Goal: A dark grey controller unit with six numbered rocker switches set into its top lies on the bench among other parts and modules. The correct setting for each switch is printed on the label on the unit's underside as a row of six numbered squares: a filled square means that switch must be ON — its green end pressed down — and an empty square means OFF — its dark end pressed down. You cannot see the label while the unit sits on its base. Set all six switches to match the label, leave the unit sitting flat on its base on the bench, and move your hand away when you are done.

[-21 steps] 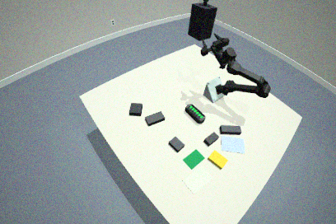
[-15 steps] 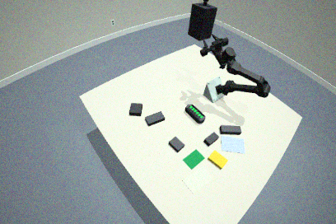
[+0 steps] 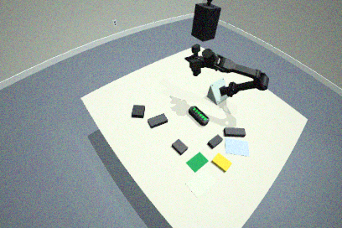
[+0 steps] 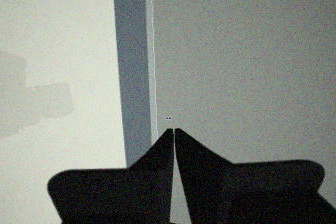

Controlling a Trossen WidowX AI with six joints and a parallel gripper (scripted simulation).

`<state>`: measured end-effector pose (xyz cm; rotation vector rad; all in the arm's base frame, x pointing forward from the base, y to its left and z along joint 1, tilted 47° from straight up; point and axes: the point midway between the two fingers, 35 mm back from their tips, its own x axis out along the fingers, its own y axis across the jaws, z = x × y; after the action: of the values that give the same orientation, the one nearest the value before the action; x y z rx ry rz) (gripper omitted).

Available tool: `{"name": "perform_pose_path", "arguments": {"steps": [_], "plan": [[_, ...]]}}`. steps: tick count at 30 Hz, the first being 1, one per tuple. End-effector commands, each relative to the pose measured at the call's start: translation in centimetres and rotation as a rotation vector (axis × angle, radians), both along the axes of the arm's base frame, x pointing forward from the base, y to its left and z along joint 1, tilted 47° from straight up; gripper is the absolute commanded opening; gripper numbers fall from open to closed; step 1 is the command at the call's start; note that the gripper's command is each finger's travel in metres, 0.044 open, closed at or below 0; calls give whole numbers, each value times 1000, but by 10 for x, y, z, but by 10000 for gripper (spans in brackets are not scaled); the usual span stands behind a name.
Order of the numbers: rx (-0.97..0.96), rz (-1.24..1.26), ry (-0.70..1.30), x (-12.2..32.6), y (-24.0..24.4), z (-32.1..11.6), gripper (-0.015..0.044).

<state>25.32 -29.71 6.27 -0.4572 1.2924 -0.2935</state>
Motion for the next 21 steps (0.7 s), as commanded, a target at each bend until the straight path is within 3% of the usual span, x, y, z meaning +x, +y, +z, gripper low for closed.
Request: {"name": "perform_pose_path", "arguments": {"steps": [1, 11, 21], "plan": [[123, 216, 72, 26, 28, -18, 0], [503, 869, 209, 69, 124, -52, 0], [888, 1397, 126, 90, 220, -53, 0]]}}
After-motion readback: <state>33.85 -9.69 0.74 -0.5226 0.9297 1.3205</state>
